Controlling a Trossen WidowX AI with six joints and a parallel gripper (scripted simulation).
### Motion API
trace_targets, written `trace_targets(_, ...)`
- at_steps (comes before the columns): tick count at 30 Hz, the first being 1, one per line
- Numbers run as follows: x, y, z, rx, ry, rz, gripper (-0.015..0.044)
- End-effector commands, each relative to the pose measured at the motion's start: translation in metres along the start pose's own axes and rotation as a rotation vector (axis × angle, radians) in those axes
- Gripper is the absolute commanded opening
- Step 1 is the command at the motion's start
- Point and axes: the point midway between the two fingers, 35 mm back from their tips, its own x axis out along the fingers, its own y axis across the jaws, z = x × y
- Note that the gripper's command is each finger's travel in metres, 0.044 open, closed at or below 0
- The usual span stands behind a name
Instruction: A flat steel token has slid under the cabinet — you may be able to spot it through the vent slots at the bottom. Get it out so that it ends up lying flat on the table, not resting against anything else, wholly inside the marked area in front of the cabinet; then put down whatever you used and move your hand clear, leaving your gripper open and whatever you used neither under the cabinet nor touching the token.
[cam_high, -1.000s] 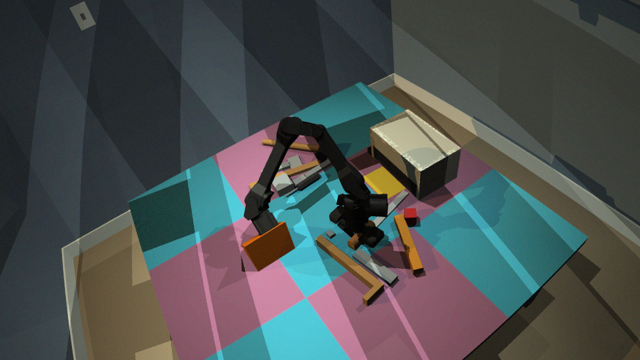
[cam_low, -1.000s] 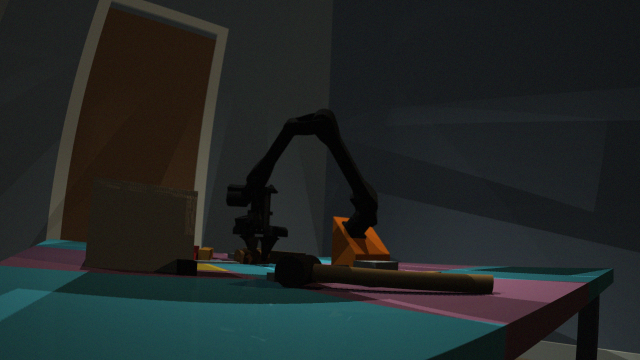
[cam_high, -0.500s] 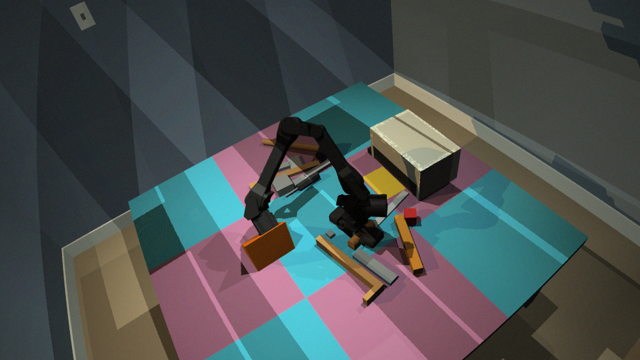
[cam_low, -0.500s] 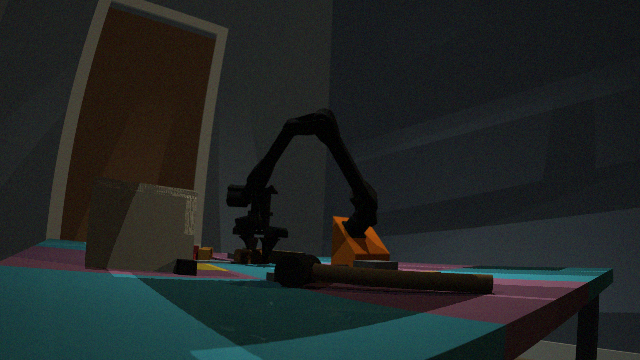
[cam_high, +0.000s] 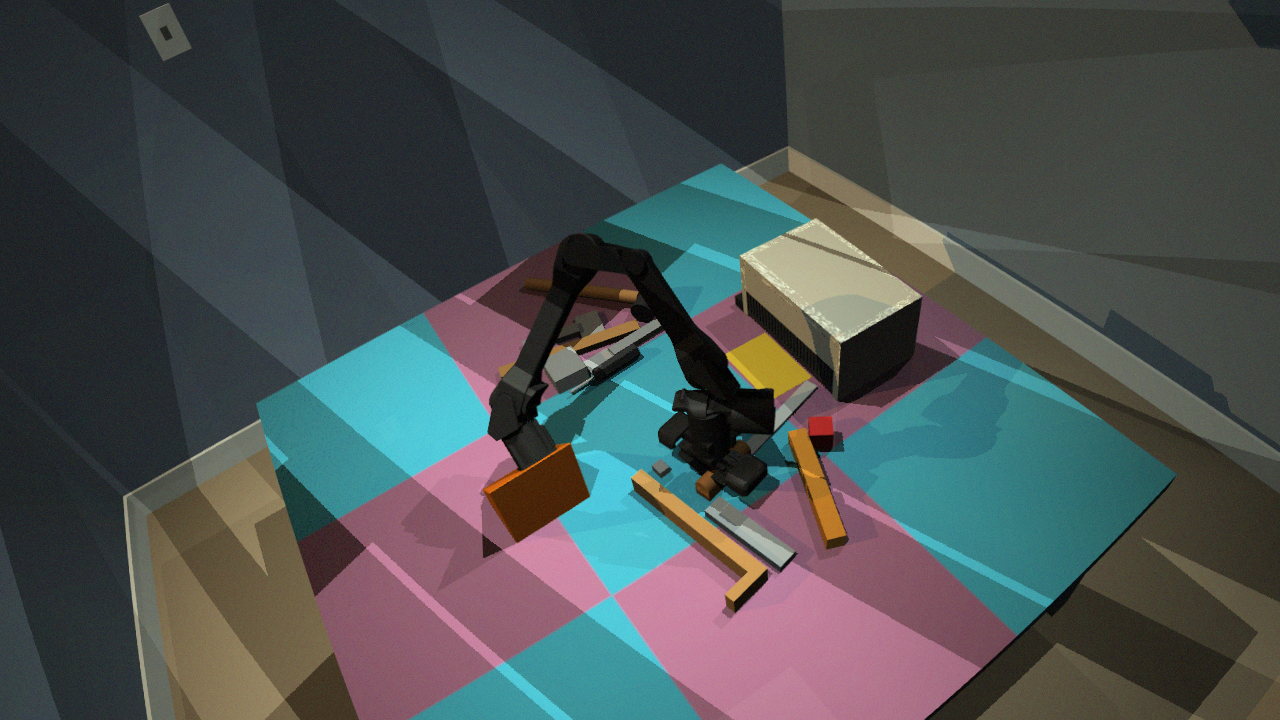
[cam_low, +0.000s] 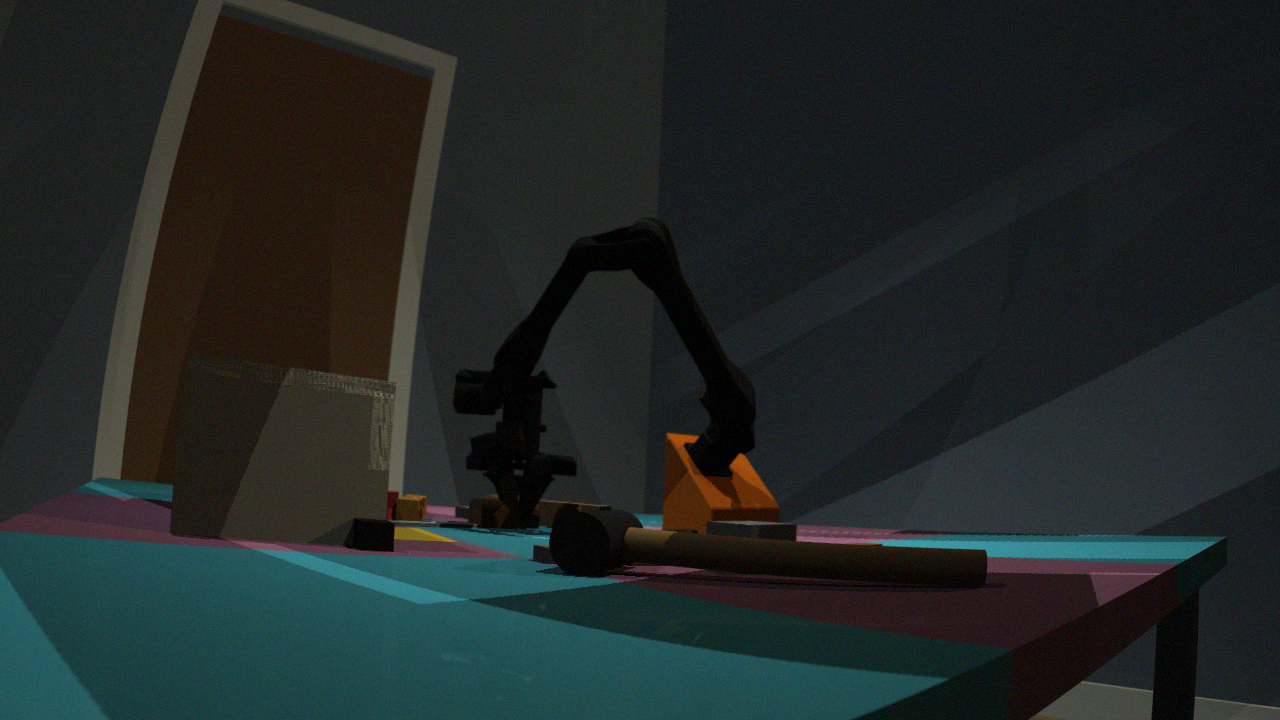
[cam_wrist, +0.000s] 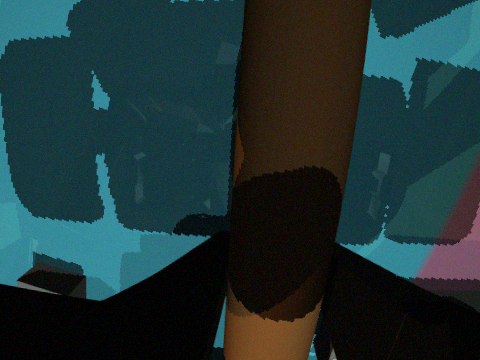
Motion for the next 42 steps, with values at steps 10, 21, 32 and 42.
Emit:
trace_targets(10, -0.001, -0.001, -0.006, 0.002, 0.000, -0.001, 0.0000)
trace_targets(21, -0.001, -0.001, 0.011, 0.029, -0.001, 0.000, 0.0000)
trace_targets(32, -0.001, -0.002, 0.029, 0.041, -0.002, 0.000, 0.0000)
trace_targets(42, -0.001, -0.003, 0.044, 0.044, -0.003, 0.001, 0.0000)
